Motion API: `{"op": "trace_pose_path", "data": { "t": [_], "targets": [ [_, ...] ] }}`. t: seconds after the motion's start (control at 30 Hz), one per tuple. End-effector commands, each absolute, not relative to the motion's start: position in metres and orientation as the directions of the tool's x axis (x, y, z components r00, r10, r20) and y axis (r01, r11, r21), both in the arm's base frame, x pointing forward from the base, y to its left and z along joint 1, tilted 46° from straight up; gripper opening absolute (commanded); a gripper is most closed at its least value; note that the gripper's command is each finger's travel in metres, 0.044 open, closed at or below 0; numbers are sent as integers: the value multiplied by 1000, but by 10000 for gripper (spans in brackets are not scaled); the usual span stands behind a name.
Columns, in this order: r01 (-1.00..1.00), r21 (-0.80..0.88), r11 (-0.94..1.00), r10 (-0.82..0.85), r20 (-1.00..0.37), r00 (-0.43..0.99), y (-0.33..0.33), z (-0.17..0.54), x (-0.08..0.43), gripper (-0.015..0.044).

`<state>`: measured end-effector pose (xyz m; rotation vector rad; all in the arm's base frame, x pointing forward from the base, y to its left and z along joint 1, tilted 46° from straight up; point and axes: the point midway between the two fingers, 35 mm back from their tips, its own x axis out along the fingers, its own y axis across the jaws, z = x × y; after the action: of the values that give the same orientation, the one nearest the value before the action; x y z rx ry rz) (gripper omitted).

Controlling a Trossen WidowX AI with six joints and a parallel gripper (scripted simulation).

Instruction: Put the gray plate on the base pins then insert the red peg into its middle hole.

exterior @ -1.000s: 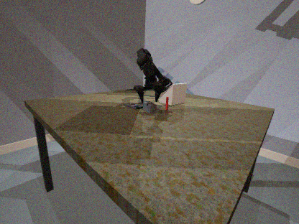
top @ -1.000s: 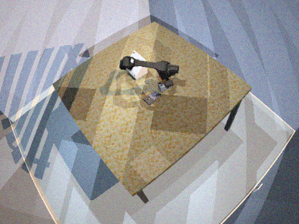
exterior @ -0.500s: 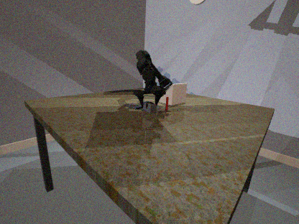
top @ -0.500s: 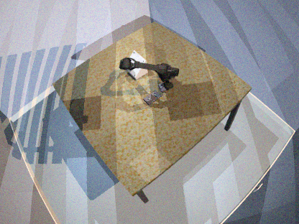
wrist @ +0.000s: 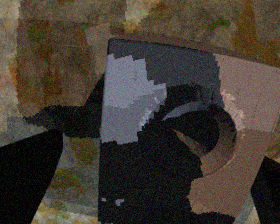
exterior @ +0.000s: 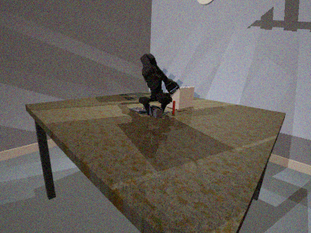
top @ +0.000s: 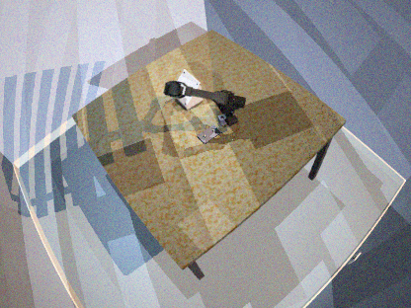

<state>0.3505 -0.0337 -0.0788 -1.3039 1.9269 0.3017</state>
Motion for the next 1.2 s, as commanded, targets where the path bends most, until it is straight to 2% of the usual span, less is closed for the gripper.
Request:
{"op": "trace_pose_path", "data": {
  "t": [0.0,0.27,0.5,0.63,1.17],
  "targets": [
    [-870,-218,442,-687,-706,-172,-35,-80,350,361],
    [-870,-218,442,-687,-706,-172,-35,-80,350,151],
    [-870,-218,442,-687,-706,-172,-35,-80,350,105],
    [-870,-218,442,-686,-707,-171,-32,-77,352,0],
    [-867,-225,445,-681,-713,-165,2,-44,370,0]
  ]
}}
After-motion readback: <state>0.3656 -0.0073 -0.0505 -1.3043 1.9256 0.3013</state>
